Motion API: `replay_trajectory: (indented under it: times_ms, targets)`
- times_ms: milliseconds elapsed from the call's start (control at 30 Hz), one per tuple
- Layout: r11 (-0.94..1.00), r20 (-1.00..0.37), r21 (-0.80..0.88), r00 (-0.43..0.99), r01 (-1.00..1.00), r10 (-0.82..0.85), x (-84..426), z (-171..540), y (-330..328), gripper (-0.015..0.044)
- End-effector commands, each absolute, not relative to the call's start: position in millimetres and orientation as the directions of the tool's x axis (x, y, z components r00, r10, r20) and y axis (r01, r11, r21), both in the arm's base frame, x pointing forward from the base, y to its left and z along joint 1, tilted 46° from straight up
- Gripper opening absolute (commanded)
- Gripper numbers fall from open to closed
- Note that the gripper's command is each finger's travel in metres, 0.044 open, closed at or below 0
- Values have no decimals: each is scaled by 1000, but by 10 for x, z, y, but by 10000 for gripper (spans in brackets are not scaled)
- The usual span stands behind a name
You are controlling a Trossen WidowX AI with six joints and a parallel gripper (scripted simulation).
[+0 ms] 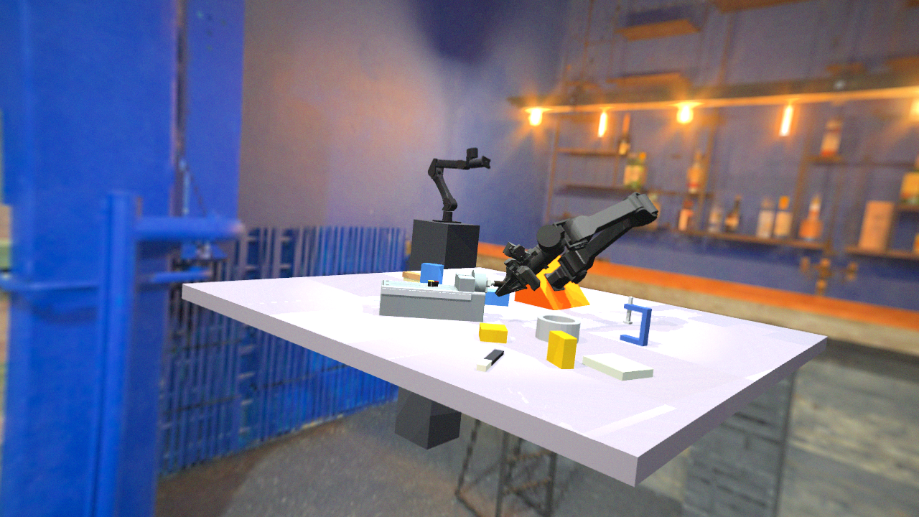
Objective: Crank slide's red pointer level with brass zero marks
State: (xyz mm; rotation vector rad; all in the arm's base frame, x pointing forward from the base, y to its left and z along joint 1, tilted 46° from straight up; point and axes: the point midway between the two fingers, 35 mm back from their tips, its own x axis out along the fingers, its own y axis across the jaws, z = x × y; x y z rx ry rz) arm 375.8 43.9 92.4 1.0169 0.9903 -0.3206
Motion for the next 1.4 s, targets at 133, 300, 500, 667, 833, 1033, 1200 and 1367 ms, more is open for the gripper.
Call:
replay_trajectory:
  times_ms: [133,300,500,667,833,1033,1200,1367]
  targets:
    - [520,-810,563,555,642,191,3722,978,327,0]
    - [520,-810,563,555,642,191,3702,980,289,0]
    - [521,-810,562,554,643,190,3674,976,245,0]
    - [521,-810,562,554,643,190,3650,967,211,0]
    - [521,-811,562,554,643,190,3624,953,181,0]
    - [521,-811,561,554,643,190,3592,928,148,0]
    - [521,-811,561,554,643,190,3568,907,127,0]
    - [521,-811,561,553,643,190,3547,886,111,0]
